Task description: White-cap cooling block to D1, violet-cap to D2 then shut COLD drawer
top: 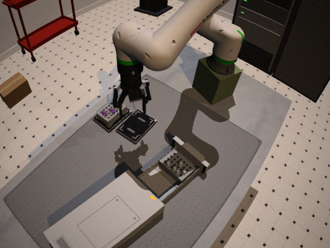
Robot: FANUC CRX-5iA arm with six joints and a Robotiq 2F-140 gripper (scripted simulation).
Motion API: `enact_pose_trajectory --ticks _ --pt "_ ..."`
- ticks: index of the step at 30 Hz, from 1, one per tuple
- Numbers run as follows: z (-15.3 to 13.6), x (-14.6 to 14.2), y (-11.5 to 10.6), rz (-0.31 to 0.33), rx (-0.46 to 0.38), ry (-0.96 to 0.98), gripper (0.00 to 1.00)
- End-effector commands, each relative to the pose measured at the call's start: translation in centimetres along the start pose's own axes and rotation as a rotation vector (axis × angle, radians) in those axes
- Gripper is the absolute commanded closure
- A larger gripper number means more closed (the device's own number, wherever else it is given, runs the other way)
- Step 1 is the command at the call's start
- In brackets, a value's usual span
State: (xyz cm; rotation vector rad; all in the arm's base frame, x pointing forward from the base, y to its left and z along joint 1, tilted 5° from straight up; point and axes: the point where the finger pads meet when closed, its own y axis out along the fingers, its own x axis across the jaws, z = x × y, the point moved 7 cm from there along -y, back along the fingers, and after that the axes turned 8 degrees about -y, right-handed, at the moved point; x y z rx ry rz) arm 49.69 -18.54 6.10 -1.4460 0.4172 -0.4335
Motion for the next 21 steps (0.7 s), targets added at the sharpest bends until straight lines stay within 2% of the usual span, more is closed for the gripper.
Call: enact_pose_trajectory --ticks 1,16,21 --pt "1.3 -0.4 -0.1 -0.002 0.002 -0.086 0.34" --pt "6.6 -2.4 -0.2 -0.003 0.002 -0.457 0.34" --pt "7.6 -2.8 -0.2 -0.003 0.002 -0.457 0.34"
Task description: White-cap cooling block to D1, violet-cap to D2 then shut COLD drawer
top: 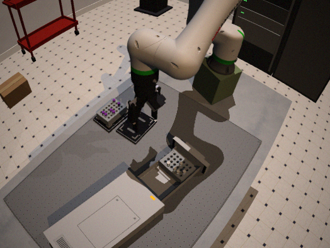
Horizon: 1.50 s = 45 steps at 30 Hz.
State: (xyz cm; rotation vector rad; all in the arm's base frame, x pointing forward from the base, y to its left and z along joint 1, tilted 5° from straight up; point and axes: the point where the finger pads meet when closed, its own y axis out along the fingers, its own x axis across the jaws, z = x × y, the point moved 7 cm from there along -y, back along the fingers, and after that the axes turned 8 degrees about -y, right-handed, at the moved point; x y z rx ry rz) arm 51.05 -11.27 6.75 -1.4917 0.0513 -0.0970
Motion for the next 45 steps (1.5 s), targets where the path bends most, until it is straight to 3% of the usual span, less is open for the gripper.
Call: enact_pose_trajectory --ticks 1,45 --pt "1.1 0.2 -0.1 -0.002 0.001 -0.003 0.34" --pt "17.0 1.6 -0.2 -0.002 0.001 -0.003 0.34"
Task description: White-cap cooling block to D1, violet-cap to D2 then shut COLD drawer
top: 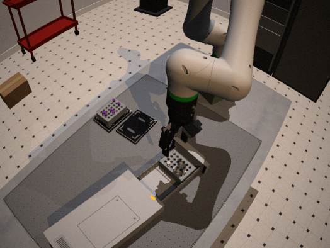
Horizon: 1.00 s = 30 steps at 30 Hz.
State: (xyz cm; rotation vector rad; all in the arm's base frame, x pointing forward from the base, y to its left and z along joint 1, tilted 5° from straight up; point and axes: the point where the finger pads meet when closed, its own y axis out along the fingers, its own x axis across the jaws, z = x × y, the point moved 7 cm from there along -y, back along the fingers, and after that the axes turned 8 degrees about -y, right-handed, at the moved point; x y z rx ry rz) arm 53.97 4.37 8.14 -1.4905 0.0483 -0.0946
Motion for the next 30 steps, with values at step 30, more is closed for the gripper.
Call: enact_pose_trajectory --ticks 30 --pt "3.2 0.4 0.5 -0.002 0.0 0.0 0.34"
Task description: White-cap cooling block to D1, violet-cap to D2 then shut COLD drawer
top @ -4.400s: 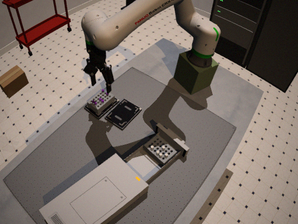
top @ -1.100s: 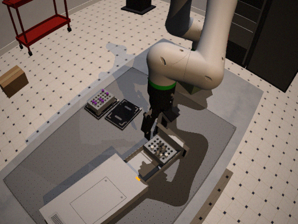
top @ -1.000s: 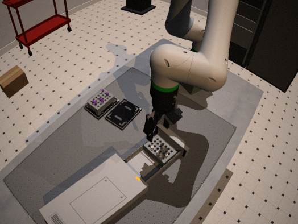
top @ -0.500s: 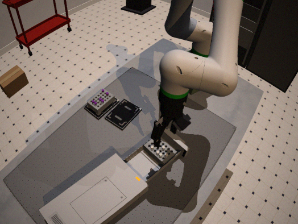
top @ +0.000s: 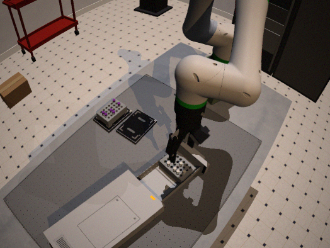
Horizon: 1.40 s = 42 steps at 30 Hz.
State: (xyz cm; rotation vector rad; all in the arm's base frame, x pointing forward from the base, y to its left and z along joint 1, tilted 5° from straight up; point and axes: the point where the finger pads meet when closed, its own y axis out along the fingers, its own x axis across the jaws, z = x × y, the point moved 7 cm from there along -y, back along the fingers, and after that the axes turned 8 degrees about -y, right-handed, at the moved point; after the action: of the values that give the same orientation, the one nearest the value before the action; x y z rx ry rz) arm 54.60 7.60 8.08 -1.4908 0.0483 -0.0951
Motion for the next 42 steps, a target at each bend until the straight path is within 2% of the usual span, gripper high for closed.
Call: enact_pose_trajectory --ticks 1,42 --pt "-0.1 0.1 0.3 -0.002 0.0 0.0 0.34" --pt "-0.5 0.0 5.0 -0.002 0.0 0.0 0.34"
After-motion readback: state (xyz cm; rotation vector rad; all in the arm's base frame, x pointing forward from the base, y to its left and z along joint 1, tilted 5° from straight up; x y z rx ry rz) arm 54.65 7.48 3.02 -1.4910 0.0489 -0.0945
